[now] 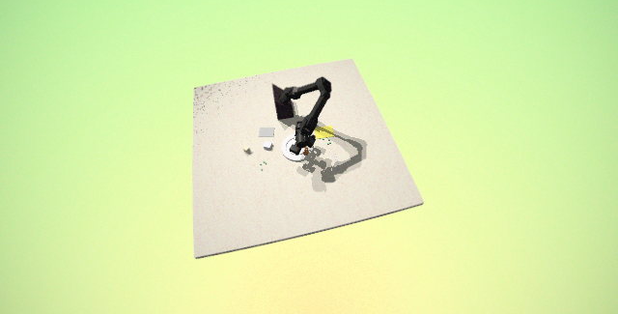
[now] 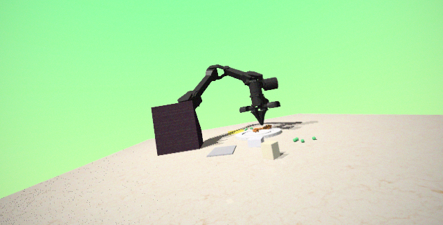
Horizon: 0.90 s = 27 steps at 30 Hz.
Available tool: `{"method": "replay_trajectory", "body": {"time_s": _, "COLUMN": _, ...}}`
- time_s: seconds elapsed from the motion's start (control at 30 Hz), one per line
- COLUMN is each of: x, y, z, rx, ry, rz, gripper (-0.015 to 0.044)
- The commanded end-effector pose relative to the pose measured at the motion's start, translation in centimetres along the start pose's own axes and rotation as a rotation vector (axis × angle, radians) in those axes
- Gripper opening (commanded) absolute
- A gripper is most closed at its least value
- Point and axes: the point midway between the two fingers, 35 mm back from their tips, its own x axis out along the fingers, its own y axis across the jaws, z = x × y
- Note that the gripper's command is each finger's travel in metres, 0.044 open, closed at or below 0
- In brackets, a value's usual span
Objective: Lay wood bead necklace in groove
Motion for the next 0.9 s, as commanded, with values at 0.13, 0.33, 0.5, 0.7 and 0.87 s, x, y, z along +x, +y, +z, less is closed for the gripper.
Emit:
{"method": "replay_trajectory", "body": {"time_s": 0.13, "x": 1.4, "y": 0.1, "z": -0.1, "rx": 0.007, "ry": 0.000, "rz": 0.002, "gripper": 0.0000}}
{"method": "replay_trajectory", "body": {"time_s": 0.33, "x": 1.2, "y": 0.1, "z": -0.1, "rx": 0.000, "ry": 0.002, "rz": 0.001, "gripper": 0.0079}}
{"method": "replay_trajectory", "body": {"time_s": 0.5, "x": 1.2, "y": 0.1, "z": -0.1, "rx": 0.000, "ry": 0.002, "rz": 0.001, "gripper": 0.0210}}
{"method": "replay_trajectory", "body": {"time_s": 0.7, "x": 1.0, "y": 0.1, "z": -0.1, "rx": 0.001, "ry": 0.002, "rz": 0.001, "gripper": 0.0368}}
{"method": "replay_trajectory", "body": {"time_s": 0.87, "x": -0.5, "y": 0.1, "z": -0.1, "rx": 0.006, "ry": 0.000, "rz": 0.001, "gripper": 0.0440}}
